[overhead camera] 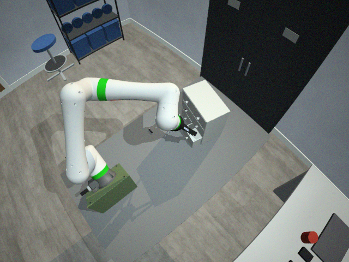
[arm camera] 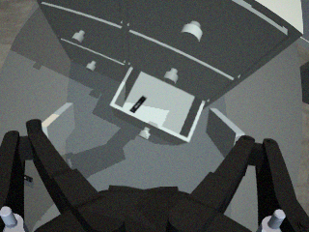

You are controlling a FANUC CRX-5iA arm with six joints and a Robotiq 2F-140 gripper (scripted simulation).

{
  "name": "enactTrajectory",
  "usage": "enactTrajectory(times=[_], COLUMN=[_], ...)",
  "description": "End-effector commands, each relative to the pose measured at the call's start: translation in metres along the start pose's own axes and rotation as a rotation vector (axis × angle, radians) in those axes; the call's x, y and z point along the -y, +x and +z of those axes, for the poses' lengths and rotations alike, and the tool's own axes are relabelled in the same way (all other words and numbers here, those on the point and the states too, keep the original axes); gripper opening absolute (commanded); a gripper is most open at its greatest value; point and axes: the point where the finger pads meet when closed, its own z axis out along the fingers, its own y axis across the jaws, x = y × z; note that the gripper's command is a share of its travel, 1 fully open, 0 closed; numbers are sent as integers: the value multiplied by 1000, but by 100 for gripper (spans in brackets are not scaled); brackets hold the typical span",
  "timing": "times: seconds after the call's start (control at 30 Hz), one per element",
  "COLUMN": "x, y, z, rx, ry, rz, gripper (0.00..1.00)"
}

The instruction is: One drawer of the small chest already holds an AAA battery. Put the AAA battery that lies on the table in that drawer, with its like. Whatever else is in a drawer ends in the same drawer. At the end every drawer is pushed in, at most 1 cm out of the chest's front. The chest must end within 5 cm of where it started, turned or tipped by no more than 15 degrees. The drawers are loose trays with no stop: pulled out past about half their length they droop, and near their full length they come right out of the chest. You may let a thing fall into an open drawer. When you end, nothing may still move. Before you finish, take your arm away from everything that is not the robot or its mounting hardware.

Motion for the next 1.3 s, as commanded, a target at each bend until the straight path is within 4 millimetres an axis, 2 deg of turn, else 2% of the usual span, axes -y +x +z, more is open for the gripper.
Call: enactTrajectory(times=[0.0,0.73,0.97,1.2,1.27], x=[0,1,7,18,18], y=[0,-1,-5,-14,-14], z=[0,-4,-25,-64,-64], rx=[0,16,98,249,249], ry=[0,-3,-18,-47,-47], rz=[0,12,75,191,191], gripper=[100,100,100,100,100])
